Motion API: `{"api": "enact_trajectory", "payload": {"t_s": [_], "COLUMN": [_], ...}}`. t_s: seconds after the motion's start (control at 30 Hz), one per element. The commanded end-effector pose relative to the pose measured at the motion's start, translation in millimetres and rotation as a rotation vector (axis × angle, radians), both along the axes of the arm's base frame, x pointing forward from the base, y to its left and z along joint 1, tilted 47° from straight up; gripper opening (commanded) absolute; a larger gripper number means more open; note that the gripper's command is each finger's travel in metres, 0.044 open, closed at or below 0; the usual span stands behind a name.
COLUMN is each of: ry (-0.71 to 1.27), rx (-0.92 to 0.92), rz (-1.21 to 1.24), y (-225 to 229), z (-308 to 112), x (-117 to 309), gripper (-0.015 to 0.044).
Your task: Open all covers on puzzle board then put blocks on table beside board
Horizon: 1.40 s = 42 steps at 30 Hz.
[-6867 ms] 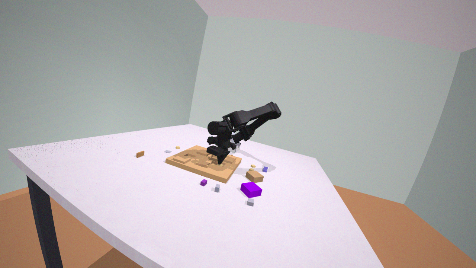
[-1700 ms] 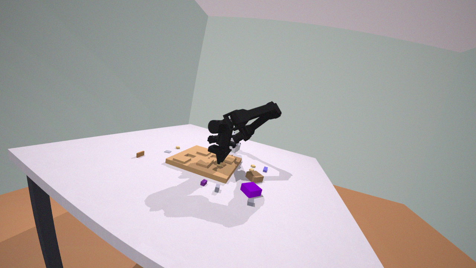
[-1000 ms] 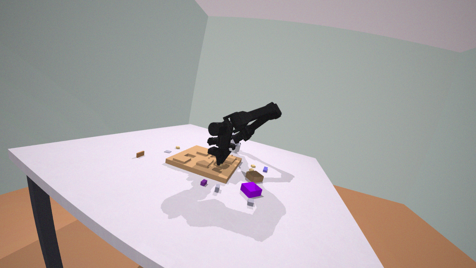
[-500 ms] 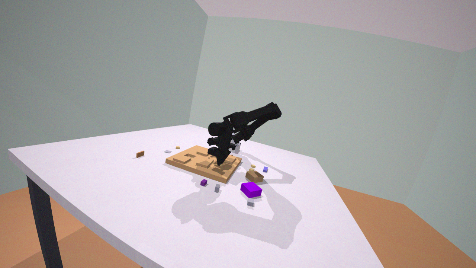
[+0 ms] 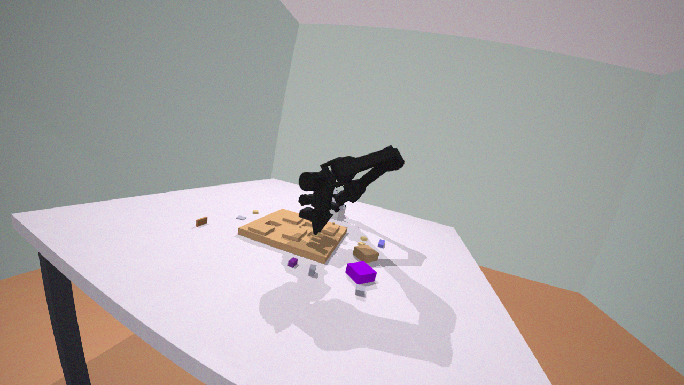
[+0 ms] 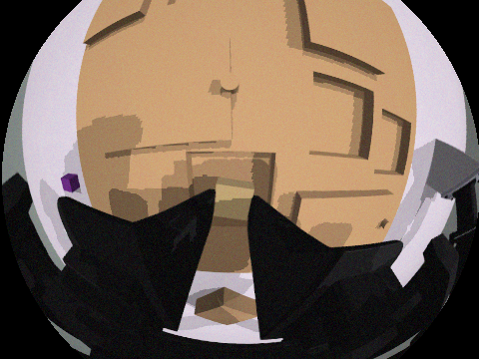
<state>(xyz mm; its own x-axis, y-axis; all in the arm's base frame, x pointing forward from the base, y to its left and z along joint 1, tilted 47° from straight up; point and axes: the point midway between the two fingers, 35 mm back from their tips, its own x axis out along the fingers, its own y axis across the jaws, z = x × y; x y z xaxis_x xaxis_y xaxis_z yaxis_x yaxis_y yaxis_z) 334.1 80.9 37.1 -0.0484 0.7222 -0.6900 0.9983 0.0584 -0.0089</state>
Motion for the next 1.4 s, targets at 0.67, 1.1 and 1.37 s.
{"api": "enact_trajectory", "payload": {"t_s": [0.67,1.1,1.37], "ry": [-0.006,-0.006,-0.006], "rx": [-0.001,-0.004,-0.003], "rz": [-0.003,-0.003,-0.003], "y": [-24,-46,-60], "z": [24,44,57], "x": [1,3,3], "gripper": [0.0080,0.0080,0.0080]}}
